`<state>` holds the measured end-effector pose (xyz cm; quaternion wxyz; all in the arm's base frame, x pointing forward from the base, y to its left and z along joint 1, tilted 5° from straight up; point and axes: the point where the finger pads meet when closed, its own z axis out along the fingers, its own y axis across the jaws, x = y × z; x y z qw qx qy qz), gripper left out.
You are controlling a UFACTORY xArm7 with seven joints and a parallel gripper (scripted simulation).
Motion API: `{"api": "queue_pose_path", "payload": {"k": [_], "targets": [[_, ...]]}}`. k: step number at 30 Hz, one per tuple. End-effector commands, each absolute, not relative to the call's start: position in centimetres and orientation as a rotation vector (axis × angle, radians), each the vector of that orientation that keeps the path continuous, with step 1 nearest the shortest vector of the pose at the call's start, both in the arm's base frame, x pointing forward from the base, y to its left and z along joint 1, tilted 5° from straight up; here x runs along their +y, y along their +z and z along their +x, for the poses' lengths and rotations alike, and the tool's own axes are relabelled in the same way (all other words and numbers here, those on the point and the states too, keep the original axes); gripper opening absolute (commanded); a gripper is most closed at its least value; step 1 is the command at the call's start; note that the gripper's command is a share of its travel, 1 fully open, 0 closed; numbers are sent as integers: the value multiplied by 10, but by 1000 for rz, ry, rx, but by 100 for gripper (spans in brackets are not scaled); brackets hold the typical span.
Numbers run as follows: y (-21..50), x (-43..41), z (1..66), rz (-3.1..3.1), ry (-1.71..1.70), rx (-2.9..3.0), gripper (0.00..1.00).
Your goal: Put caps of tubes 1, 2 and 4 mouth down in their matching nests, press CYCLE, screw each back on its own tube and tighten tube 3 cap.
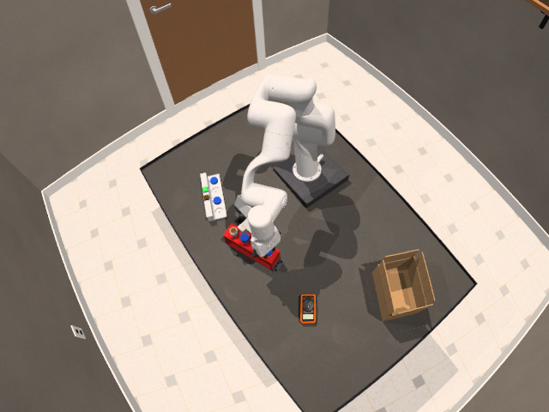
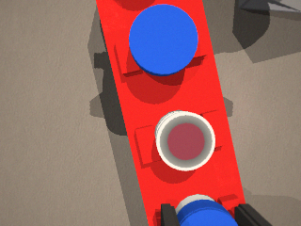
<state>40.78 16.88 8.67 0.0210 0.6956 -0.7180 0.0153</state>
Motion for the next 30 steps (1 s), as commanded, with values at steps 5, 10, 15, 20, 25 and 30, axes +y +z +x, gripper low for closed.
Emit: {"api": "queue_pose_path", "payload": {"k": [5, 10, 15, 20, 25, 30], "targets": [[88, 170, 409, 1686, 115, -2602, 0], [88, 170, 409, 1476, 120, -2734, 0], [88, 170, 409, 1476, 120, -2734, 0], [88, 170, 409, 1476, 120, -2734, 46], [88, 170, 409, 1476, 120, -2734, 46], [88, 170, 409, 1587, 118, -2667, 46]]}}
